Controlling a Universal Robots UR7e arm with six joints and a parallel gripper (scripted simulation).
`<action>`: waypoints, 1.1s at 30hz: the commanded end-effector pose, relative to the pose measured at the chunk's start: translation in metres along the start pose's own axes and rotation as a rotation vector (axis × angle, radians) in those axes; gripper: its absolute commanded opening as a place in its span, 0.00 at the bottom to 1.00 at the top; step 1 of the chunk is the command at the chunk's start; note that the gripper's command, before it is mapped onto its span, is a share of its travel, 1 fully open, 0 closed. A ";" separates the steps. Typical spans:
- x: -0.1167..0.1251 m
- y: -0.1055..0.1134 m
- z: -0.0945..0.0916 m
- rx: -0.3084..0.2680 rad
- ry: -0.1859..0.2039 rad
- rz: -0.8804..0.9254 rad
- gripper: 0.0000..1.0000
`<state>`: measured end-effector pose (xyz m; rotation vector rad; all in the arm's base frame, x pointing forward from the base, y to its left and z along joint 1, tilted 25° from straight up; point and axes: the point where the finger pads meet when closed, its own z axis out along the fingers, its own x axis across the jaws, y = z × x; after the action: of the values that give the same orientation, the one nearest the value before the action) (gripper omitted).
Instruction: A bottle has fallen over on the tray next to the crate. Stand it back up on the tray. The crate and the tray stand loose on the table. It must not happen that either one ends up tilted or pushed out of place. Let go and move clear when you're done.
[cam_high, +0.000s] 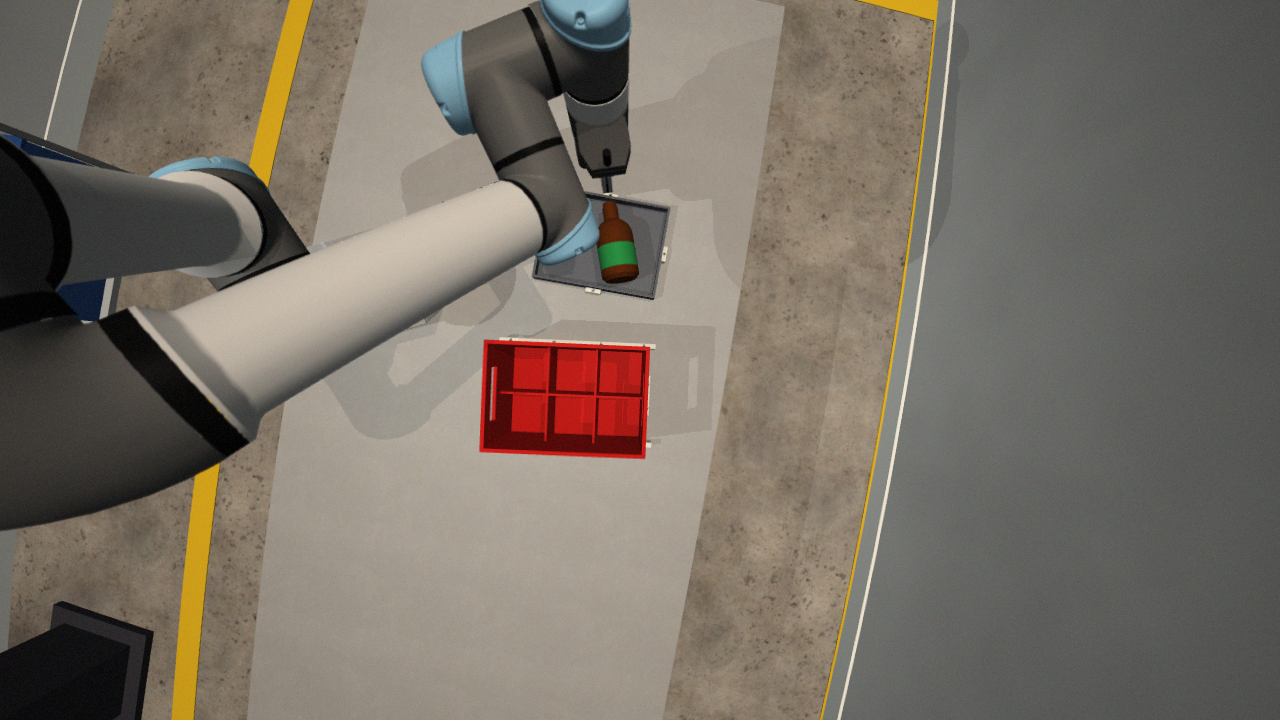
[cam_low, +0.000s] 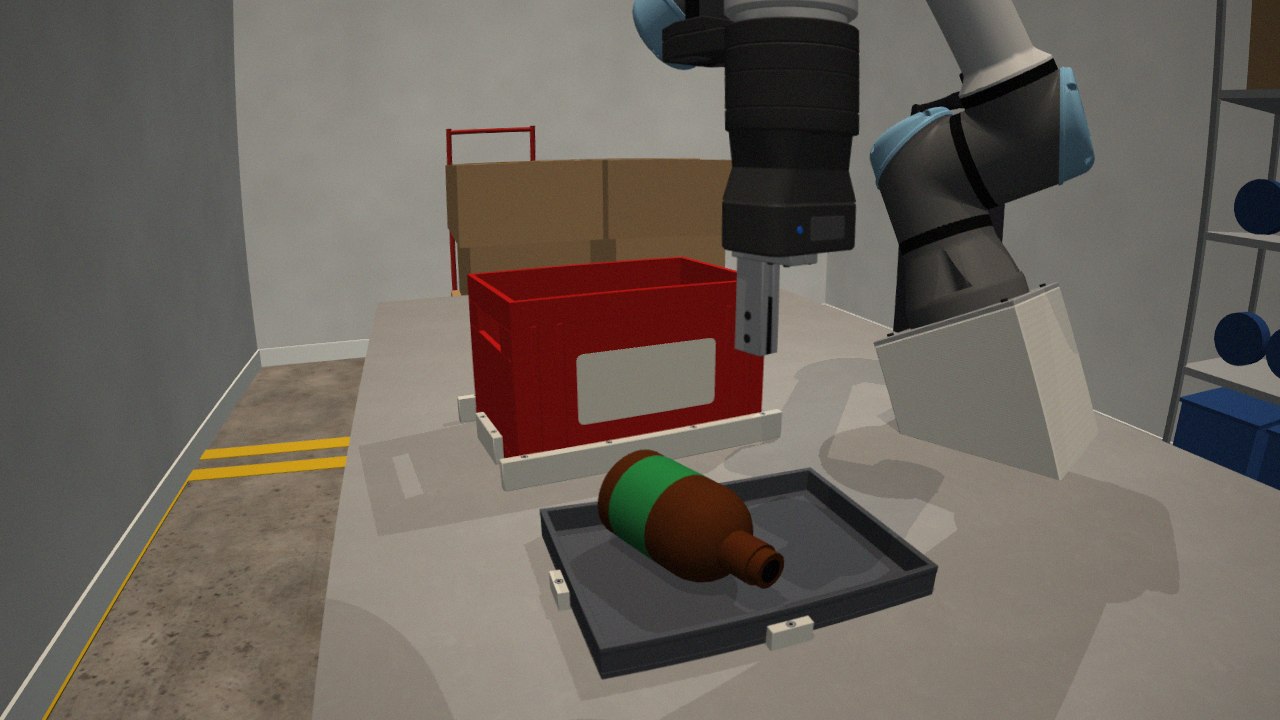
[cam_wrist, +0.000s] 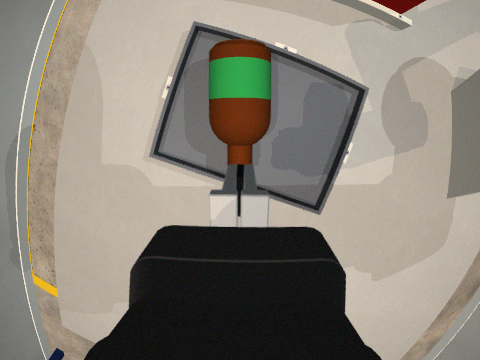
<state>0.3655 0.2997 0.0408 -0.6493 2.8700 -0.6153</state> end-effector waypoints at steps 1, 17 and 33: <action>0.000 0.000 -0.001 0.000 -0.001 0.000 0.00; 0.000 0.000 -0.001 0.000 -0.001 0.000 1.00; 0.000 0.000 -0.001 0.000 -0.001 0.000 1.00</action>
<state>0.3655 0.2997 0.0408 -0.6493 2.8700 -0.6153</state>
